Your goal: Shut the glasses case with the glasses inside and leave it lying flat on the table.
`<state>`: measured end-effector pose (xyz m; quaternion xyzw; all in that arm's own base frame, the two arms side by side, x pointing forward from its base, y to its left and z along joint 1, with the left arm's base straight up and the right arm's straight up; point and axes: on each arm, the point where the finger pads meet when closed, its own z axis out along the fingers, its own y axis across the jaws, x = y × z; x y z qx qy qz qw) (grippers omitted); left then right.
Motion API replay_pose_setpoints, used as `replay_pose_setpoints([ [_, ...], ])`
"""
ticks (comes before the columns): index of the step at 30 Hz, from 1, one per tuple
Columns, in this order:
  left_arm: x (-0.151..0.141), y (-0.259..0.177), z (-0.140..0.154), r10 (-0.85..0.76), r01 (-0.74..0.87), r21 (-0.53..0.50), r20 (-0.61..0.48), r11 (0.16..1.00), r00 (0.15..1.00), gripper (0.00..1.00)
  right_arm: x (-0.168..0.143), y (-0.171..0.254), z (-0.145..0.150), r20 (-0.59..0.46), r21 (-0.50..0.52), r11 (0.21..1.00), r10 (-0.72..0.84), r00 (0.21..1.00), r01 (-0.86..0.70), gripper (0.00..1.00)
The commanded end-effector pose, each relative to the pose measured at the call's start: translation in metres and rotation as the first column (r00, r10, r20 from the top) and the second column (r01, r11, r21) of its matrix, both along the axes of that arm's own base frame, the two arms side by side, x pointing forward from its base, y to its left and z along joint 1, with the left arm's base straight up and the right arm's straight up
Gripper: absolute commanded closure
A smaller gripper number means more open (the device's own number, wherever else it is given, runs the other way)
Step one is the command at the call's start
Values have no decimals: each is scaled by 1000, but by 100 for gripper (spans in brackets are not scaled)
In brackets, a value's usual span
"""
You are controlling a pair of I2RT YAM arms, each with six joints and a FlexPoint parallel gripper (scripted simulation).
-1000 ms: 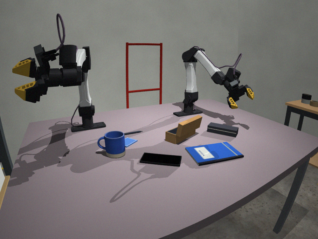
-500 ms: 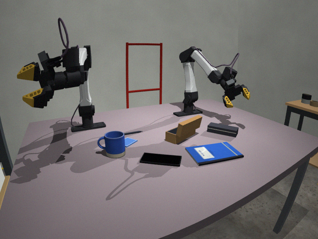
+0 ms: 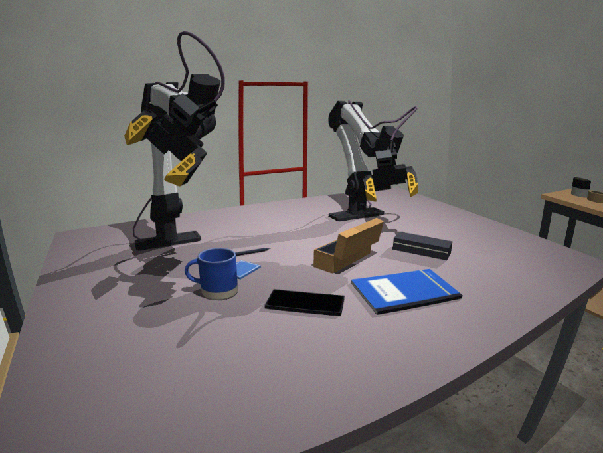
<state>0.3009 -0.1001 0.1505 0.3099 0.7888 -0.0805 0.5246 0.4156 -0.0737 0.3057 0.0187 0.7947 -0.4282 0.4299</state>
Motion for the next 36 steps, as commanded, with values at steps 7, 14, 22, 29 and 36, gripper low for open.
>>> replay_pose_setpoints([
  [7,-53,-42,-21,17,-28,-81,-138,996,990,0,-42,145,-61,-326,326,911,360,874,-253,0],
  [14,-67,-59,-23,-13,-3,-104,-152,995,988,0,-64,239,-78,-382,503,778,590,711,-375,0],
  [22,-82,-79,-26,-56,35,-125,-169,991,984,0,-98,370,-102,-368,711,529,842,395,-464,0],
  [29,-86,-83,-28,-85,65,-122,-170,990,982,0,-108,413,-112,-349,763,447,893,283,-468,0],
  [36,-86,-83,-28,-85,65,-122,-170,990,982,0,-108,435,-119,-344,773,422,906,245,-473,0],
])
